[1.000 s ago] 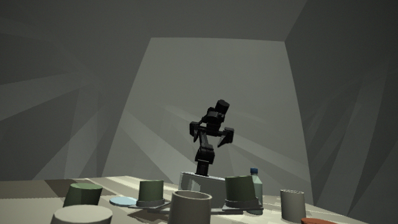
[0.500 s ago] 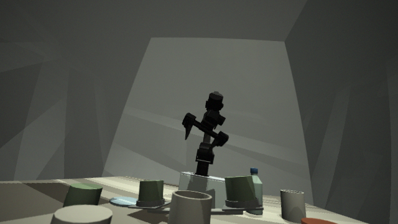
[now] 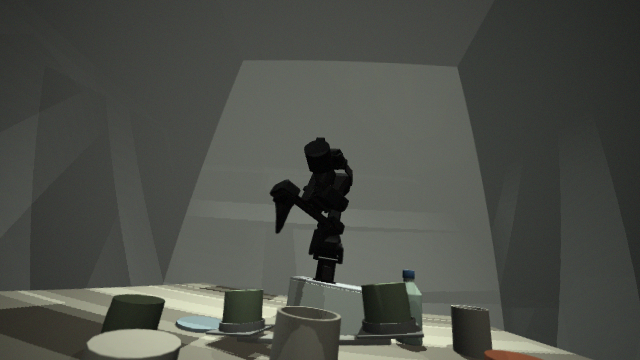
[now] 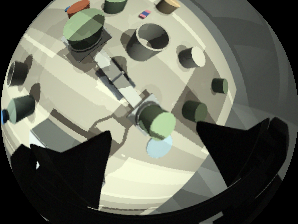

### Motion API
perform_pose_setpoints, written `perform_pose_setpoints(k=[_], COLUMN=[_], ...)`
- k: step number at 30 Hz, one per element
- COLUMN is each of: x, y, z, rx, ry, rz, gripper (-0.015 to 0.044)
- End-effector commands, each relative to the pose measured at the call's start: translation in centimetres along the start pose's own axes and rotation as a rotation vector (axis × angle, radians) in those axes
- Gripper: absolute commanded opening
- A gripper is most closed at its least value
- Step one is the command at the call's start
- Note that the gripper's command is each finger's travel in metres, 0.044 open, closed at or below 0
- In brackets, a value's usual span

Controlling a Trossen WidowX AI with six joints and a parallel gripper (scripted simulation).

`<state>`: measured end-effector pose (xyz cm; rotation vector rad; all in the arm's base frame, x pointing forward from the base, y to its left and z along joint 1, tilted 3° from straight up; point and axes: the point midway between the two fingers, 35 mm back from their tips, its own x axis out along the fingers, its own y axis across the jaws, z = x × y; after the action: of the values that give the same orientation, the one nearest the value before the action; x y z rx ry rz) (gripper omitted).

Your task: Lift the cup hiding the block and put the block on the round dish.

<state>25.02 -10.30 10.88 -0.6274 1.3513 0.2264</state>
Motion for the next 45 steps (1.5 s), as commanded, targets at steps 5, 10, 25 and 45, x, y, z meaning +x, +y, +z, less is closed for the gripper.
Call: perform_pose_setpoints(k=[5,10,25,45], x=[2.9,4.9,8.3,11.1], y=[-2.3,-3.5,-5.1,-4.2], z=[-1.3,-2.5,-4.8,-4.9], rx=[-0.225,-0.358,-0.595,-0.595], ry=[0.027,0.016,-0.049,-0.049], rz=[0.123,0.198,0.32,0.32], gripper=[0.044,0.044,0.044,0.044])
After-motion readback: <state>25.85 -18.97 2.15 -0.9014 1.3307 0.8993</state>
